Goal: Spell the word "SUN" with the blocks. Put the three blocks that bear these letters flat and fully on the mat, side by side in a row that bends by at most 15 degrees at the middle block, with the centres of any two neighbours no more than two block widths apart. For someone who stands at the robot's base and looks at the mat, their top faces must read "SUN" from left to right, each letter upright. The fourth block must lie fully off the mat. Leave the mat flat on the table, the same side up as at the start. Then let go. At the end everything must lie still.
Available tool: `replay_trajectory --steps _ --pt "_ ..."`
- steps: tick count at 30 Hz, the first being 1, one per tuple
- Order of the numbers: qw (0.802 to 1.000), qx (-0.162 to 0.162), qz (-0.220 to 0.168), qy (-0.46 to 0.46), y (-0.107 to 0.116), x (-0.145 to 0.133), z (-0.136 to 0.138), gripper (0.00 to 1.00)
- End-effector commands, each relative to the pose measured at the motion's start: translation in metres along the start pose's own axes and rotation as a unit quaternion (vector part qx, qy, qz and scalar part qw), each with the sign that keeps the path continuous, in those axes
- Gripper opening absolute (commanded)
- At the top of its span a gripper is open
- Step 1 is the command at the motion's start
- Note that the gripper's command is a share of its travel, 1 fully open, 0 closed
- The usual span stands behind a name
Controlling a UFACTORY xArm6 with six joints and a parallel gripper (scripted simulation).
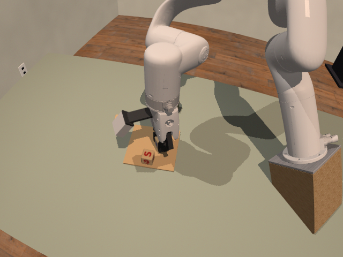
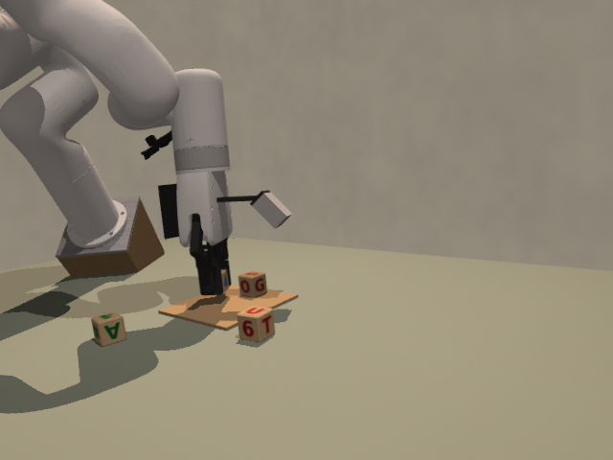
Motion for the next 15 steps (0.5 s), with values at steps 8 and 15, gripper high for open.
replay_trajectory --steps 8,15 --pt "1.0 -0.001 0.001 -0.001 0.067 0.001 0.001 0.27" --pt "1.0 -0.001 0.001 -0.001 0.088 0.001 0.001 0.27"
Point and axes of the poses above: the point where the finger pads meet when closed, its own y axis back along the fingers, its own z axis across the jaws, x = y × z, the point moved 3 cm from there along y, back along the fingers, and after that the axes turned 8 degrees about y, right-handed, at the moved point
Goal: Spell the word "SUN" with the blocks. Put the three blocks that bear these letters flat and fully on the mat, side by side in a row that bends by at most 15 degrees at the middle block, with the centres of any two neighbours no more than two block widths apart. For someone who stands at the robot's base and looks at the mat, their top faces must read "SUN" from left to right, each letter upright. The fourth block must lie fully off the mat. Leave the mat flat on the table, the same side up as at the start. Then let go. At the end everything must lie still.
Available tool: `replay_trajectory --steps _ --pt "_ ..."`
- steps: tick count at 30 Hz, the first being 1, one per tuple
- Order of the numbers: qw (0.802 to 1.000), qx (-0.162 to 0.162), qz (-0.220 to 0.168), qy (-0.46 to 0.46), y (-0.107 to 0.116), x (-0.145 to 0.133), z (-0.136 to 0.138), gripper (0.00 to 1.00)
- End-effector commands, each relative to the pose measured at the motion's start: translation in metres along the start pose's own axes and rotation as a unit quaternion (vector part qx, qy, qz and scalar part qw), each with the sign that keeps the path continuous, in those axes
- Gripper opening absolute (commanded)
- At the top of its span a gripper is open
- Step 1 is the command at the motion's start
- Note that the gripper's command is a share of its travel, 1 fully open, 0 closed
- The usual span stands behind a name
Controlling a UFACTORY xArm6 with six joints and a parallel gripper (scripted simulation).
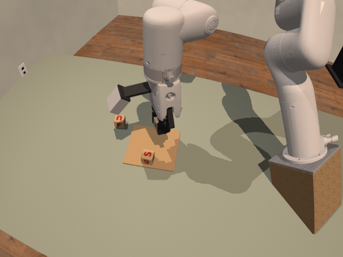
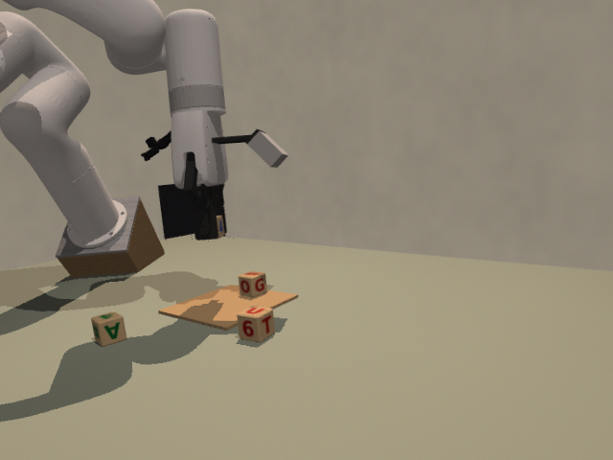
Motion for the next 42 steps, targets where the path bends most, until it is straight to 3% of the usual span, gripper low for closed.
replay_trajectory --steps 1,13,22,37,39,40,42 --pt "1.0 -0.002 -0.002 -0.001 0.009 -0.001 0.001 0.27" --pt "1.0 -0.002 -0.002 -0.008 0.009 -0.001 0.001 0.27" --pt "0.994 -0.002 -0.002 -0.105 0.009 -0.002 0.006 0.27" --pt "0.939 -0.002 -0.002 -0.343 0.009 -0.005 0.018 0.27" --pt "0.939 -0.002 -0.002 -0.343 0.009 -0.005 0.018 0.27" --pt "0.923 -0.002 -0.002 -0.384 0.009 -0.006 0.02 0.27" --pt "0.915 -0.002 -0.002 -0.403 0.009 -0.006 0.021 0.27"
Point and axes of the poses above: the point where the finger pads meet when closed, its own y axis back along the fingers, its own z axis across the jaws, x = y × z, the point moved 3 cm from there along y, back along the fingers, and after that the axes turned 8 degrees about y, right-handed, at the moved point
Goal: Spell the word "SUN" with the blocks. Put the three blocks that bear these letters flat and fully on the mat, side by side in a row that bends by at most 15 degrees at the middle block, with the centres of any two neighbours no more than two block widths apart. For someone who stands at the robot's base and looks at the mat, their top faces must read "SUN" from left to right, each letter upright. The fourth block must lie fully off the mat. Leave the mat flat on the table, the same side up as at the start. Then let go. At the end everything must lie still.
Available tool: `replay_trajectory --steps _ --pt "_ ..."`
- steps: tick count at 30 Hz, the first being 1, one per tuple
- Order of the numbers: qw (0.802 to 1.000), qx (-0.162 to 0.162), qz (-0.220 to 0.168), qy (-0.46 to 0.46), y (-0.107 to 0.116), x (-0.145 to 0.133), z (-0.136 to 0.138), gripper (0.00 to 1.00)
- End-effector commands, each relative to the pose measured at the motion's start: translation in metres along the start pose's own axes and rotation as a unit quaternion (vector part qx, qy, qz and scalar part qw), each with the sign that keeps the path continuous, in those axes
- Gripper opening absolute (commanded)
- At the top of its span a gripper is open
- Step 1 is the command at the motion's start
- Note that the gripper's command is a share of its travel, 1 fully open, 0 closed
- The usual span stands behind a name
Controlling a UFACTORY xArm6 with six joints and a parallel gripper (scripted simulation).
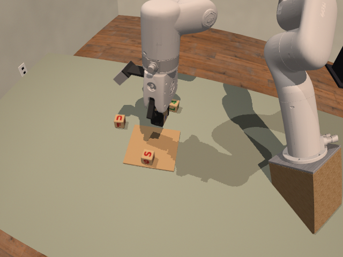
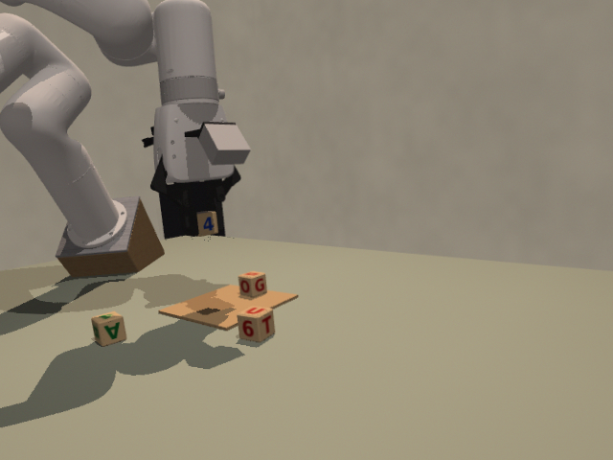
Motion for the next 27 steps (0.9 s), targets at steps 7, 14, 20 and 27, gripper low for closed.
replay_trajectory --steps 7,14,20,27 --pt "0.987 -0.002 0.003 -0.163 0.001 0.004 0.007 0.27" --pt "0.971 -0.001 0.003 -0.237 0.001 0.006 0.011 0.27" --pt "0.94 -0.001 0.004 -0.342 0.001 0.008 0.016 0.27" --pt "0.898 -0.001 0.004 -0.441 0.001 0.01 0.021 0.27"
Point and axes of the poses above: the point where the finger pads meet when closed, its own y axis back along the fingers, its own z axis across the jaws, x = y × z, the point moved 3 cm from there along y, back along the fingers, and after that the axes turned 8 degrees about y, right-handed, at the moved point
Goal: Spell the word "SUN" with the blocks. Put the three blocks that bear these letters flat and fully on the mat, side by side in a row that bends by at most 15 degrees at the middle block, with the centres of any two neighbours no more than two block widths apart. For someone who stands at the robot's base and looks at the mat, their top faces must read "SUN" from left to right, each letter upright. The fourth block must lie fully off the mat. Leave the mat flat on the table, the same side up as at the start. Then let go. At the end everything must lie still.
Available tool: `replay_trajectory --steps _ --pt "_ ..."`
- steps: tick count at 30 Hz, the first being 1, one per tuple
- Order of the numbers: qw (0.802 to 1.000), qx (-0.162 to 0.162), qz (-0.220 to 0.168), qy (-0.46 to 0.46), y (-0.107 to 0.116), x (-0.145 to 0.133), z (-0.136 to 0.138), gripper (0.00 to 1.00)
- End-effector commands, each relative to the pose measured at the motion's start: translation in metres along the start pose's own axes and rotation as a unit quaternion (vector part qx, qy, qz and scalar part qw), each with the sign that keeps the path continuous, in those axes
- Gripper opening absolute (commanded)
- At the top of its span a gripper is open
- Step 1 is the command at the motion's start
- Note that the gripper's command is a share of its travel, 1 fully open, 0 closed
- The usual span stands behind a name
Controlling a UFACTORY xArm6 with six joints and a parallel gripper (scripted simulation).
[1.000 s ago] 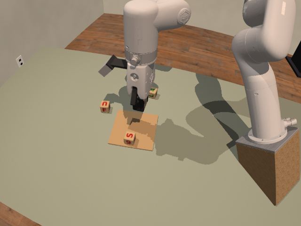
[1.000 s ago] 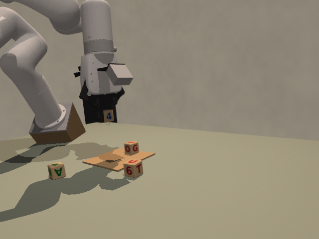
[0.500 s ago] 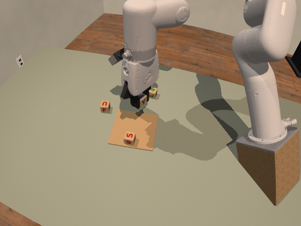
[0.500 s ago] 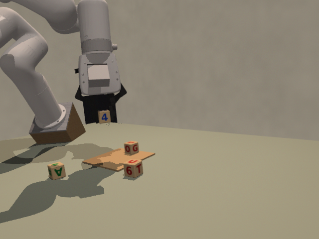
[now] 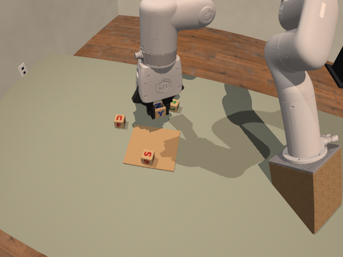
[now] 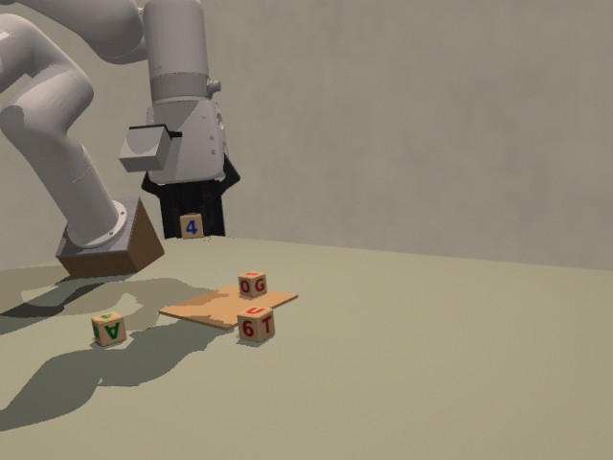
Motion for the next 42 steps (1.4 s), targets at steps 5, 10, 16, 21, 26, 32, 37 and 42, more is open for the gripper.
replay_trajectory --steps 5,10,16,21,26,32,37,42 --pt "0.993 0.001 0.004 -0.12 0.001 0.006 0.002 0.27" --pt "0.981 0.001 0.004 -0.193 0.001 0.01 0.003 0.27" --pt "0.96 0.002 0.005 -0.281 0.001 0.014 0.005 0.27" --pt "0.952 0.002 0.005 -0.307 0.001 0.015 0.006 0.27" --pt "0.948 0.002 0.005 -0.318 0.001 0.016 0.006 0.27" --pt "0.948 0.002 0.005 -0.318 0.001 0.016 0.006 0.27" --pt "0.948 0.002 0.005 -0.318 0.001 0.016 0.006 0.27" --pt "0.948 0.002 0.005 -0.318 -0.001 0.016 0.006 0.27"
Point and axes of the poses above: the point where the finger pads meet when closed, its own y axis back along the fingers, its own z axis across the jaws, x = y × z, the point moved 3 cm from there along y, back along the fingers, and after that the axes turned 8 degrees about y, right-handed, at the moved point
